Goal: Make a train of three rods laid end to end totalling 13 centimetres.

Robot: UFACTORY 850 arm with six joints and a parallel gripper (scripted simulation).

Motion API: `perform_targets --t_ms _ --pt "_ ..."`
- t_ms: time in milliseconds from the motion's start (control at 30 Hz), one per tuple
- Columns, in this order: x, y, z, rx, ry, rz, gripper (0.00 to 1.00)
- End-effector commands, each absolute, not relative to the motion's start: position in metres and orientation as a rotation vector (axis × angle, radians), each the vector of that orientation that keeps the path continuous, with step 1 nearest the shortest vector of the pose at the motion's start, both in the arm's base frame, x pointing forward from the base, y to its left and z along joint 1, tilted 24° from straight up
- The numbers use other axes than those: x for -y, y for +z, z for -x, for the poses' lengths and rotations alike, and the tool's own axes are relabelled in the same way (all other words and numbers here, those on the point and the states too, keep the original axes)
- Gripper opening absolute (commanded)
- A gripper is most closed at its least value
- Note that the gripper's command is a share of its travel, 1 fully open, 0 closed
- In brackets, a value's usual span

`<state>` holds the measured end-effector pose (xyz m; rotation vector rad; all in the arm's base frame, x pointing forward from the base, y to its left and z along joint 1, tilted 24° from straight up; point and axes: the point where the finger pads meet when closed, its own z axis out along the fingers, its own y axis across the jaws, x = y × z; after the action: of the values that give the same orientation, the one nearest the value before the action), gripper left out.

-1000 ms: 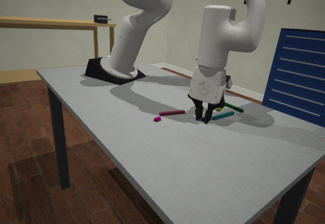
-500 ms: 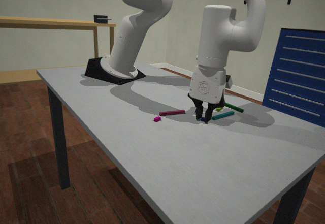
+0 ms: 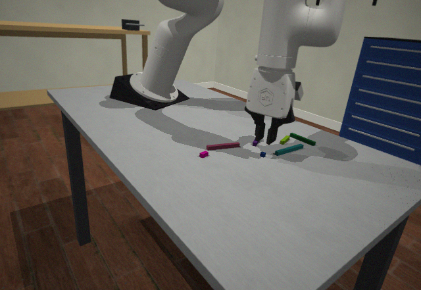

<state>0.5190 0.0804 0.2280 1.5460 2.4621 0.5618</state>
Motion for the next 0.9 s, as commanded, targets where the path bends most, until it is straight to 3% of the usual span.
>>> perform_targets --t_ms 0,400,433,867 --pt "-0.075 0.251 -0.511 -2.466 0.55 -1.55 0.24" --pt "-0.07 0.276 -0.502 -2.466 0.55 -1.55 0.24" --pt "-0.07 0.276 -0.502 -2.466 0.55 -1.55 1.0" --pt "-0.07 0.276 -0.502 -2.466 0.55 -1.55 1.0"
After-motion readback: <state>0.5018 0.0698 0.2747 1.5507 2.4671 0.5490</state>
